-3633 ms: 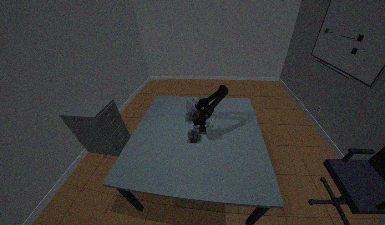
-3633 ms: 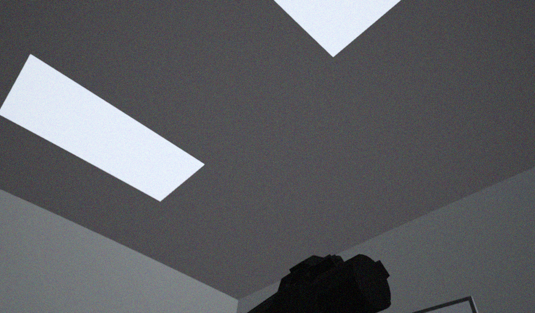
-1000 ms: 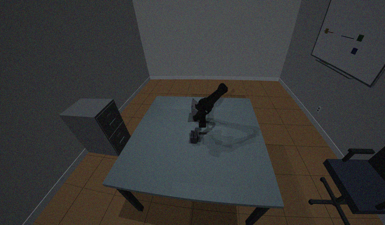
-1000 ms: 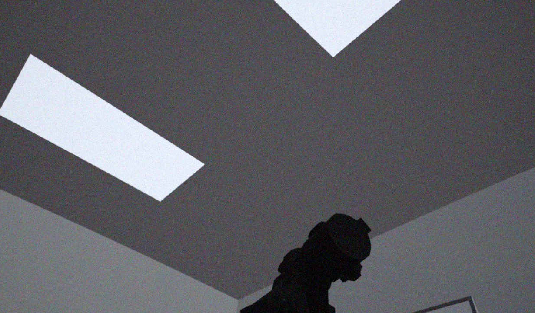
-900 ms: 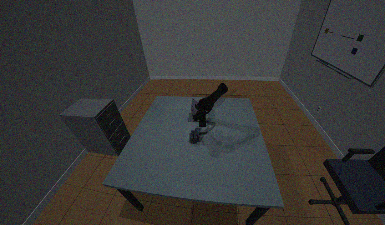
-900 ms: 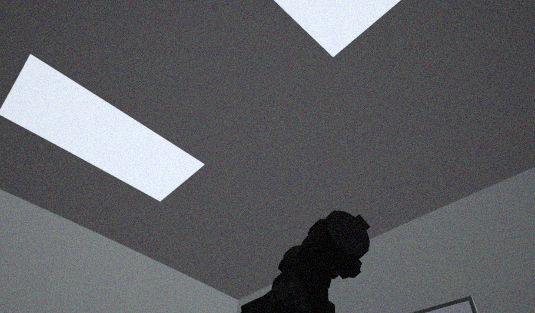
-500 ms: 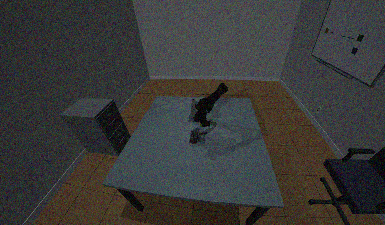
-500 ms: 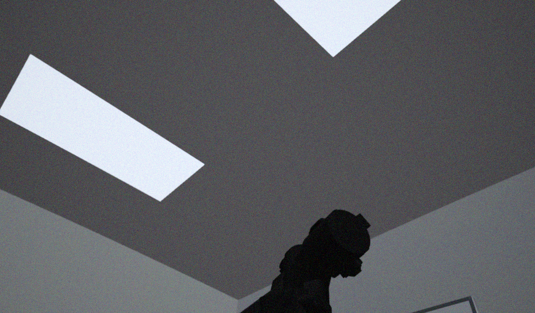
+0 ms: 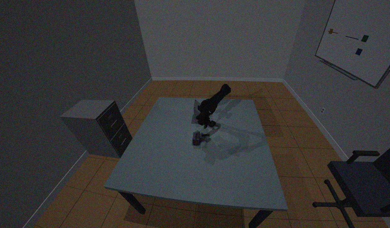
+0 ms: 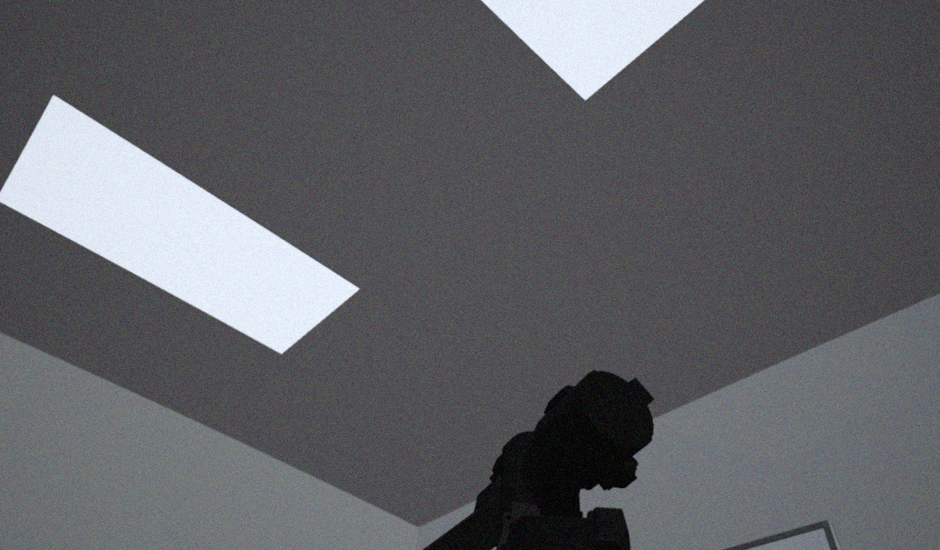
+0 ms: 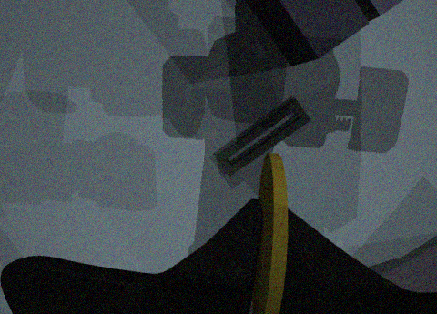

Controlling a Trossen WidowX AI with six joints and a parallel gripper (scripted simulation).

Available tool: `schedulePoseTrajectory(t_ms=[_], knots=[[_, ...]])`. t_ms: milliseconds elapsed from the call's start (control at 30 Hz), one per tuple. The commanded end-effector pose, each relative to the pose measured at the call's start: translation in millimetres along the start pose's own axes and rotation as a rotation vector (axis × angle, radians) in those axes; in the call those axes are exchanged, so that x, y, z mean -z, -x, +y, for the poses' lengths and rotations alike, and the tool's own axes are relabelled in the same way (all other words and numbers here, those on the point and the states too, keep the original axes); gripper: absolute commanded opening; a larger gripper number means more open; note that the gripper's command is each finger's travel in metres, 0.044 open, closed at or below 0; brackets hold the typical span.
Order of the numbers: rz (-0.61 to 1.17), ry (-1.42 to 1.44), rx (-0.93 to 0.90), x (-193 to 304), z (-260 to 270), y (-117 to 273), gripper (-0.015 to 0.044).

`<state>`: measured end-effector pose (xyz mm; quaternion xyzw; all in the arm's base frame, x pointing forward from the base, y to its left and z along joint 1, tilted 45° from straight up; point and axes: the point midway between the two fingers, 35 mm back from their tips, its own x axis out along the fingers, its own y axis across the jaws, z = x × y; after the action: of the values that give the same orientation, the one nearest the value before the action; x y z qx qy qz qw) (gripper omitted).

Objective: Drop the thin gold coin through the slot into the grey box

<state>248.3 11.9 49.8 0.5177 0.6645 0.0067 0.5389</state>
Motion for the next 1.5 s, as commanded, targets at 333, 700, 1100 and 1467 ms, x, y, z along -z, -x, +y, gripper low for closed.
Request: schedulePoseTrajectory(t_ms=[333,700,1100,1467], knots=[[0.004,0.465,0.002,4,1,0,0.0000],[0.005,0.689,0.002,6,1,0,0.0000],[0.003,0.690,0.003,-20,3,2,0.0000],[0.001,0.690,0.004,-48,1,4,0.0000]])
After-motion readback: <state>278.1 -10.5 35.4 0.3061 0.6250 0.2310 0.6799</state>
